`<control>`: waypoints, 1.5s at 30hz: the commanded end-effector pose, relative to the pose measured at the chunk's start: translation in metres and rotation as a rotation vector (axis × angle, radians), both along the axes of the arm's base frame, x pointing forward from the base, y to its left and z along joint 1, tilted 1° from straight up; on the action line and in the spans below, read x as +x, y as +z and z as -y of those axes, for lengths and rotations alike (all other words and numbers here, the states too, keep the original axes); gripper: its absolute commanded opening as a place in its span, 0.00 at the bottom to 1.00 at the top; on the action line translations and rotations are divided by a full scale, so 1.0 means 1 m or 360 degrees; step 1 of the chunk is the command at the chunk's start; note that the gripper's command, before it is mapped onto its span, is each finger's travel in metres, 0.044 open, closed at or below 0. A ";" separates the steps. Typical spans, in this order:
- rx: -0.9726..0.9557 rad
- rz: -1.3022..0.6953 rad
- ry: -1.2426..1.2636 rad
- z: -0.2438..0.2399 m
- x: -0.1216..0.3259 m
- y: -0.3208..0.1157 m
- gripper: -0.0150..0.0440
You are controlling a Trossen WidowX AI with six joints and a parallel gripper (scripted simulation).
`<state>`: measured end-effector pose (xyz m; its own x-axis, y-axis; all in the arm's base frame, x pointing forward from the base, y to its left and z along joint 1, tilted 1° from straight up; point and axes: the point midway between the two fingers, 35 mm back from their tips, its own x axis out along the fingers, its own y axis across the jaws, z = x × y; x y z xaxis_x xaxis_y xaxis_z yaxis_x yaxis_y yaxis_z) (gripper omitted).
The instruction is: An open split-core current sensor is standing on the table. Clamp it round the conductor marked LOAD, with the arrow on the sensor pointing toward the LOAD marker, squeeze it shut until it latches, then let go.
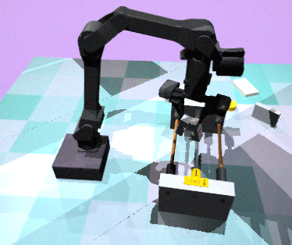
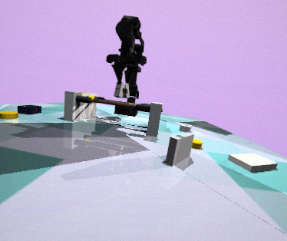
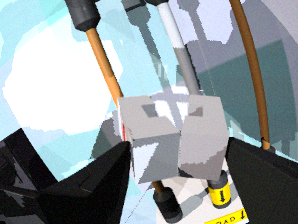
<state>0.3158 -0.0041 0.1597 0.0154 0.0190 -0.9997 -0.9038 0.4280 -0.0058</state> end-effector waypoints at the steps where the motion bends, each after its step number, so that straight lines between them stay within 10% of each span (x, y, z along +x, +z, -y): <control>1: -0.0007 0.0016 0.0240 0.002 0.012 -0.001 0.25; 45: -0.0013 0.0023 0.0534 0.003 0.027 -0.058 0.25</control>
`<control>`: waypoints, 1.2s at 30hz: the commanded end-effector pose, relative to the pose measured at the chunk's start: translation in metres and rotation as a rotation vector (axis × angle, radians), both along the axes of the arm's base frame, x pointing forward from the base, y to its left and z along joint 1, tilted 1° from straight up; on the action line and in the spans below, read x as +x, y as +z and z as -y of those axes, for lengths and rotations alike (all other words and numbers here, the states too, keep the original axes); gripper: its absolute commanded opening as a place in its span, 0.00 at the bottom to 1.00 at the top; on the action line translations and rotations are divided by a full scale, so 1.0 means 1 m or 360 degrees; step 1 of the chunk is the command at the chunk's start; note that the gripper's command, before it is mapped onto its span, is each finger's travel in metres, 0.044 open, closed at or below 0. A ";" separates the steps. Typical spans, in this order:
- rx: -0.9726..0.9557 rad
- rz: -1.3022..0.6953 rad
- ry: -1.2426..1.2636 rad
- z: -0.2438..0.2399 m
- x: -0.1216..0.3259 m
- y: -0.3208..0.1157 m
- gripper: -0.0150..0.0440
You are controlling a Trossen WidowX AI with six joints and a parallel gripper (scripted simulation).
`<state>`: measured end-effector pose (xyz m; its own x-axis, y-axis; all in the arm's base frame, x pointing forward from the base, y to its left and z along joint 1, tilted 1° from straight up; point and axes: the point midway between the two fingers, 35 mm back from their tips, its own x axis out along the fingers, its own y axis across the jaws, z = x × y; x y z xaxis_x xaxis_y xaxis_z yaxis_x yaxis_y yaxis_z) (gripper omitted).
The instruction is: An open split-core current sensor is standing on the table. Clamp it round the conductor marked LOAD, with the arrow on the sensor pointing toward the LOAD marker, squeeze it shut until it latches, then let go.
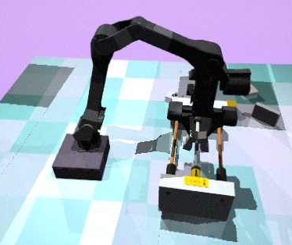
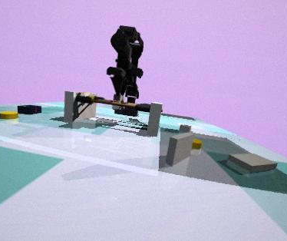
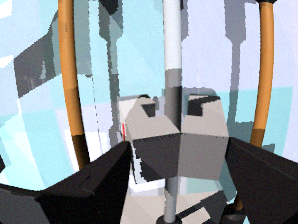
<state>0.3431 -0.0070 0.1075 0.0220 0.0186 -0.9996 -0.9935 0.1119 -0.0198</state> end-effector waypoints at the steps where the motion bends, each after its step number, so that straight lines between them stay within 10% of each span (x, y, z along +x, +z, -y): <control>1: -0.0002 0.0003 0.0009 0.000 0.000 -0.006 0.25; 36: 0.0000 -0.0001 0.0000 0.000 0.000 -0.002 0.25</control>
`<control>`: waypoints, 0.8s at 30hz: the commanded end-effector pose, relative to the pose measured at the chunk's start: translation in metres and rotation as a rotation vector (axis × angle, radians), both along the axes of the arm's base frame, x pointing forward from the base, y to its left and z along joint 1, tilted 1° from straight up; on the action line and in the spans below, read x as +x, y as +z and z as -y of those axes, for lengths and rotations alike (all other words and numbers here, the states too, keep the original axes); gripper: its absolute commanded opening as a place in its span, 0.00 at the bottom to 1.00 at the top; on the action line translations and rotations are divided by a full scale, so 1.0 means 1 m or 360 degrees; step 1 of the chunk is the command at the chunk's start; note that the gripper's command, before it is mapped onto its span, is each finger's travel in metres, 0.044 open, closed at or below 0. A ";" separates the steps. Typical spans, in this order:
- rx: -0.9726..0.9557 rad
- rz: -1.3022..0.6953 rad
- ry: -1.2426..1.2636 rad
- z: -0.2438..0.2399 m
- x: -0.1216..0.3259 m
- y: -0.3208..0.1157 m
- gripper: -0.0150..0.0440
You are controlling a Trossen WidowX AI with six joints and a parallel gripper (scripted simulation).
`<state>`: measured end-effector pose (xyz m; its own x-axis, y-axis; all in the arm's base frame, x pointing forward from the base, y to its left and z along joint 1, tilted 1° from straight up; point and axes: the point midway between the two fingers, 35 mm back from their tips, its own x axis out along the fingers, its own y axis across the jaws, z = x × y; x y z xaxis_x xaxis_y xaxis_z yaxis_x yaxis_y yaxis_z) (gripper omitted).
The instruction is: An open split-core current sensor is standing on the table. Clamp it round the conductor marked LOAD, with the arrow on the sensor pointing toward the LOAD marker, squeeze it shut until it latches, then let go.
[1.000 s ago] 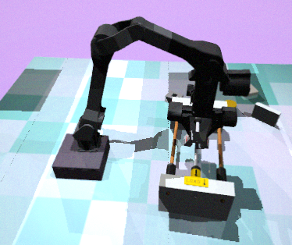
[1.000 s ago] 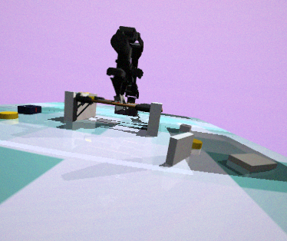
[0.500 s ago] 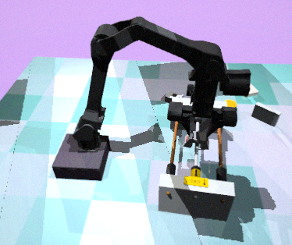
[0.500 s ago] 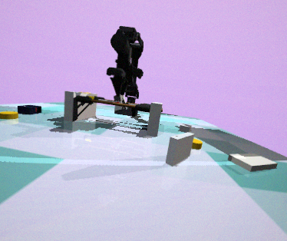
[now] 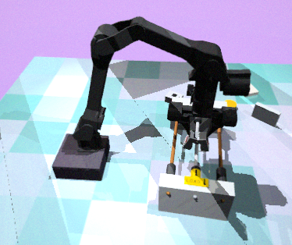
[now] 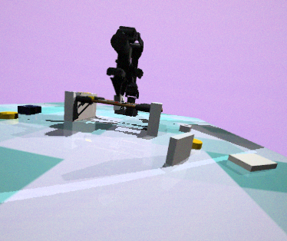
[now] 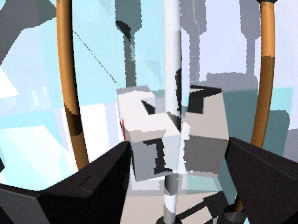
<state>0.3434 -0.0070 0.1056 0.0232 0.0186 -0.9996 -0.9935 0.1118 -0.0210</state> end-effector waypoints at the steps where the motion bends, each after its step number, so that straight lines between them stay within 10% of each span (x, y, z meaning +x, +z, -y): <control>1: 0.0000 -0.0002 0.0000 0.000 0.000 0.000 0.25; 10: 0.0000 -0.0002 0.0000 0.000 0.000 0.000 0.25; 24: 0.0000 -0.0002 0.0000 0.000 0.000 0.000 0.88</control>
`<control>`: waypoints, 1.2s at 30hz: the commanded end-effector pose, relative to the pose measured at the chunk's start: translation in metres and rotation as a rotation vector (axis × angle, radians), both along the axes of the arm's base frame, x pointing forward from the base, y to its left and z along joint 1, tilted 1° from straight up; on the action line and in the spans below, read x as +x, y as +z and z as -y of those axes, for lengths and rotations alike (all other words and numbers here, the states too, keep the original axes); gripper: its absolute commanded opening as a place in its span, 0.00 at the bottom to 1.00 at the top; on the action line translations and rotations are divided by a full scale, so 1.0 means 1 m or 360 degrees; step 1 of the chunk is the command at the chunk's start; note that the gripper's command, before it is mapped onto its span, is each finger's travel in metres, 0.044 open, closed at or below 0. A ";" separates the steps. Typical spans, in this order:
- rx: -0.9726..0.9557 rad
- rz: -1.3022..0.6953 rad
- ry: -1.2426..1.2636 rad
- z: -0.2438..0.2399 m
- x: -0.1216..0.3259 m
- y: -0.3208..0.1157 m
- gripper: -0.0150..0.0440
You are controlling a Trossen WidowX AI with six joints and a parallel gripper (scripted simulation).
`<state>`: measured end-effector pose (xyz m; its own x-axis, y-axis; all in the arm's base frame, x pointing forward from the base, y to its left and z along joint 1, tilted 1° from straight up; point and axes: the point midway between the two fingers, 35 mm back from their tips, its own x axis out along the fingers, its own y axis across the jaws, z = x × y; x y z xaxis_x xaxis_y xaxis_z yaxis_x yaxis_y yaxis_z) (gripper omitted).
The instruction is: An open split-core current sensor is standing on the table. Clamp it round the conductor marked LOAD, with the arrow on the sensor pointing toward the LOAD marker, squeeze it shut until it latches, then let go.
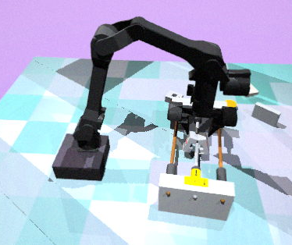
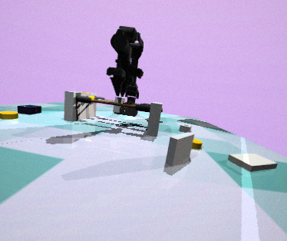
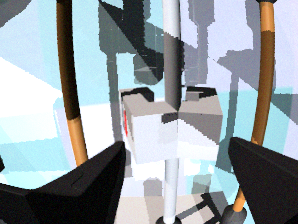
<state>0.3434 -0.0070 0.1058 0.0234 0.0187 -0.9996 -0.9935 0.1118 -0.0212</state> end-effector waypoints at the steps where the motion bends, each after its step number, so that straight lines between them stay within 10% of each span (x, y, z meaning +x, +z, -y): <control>1: 0.0000 -0.0003 0.0000 0.000 0.000 0.000 0.92; 36: 0.0000 -0.0024 0.0009 -0.003 0.001 -0.061 1.00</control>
<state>0.3454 -0.0037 0.0518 0.0107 0.0192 -0.9998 -0.9947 0.1023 -0.0087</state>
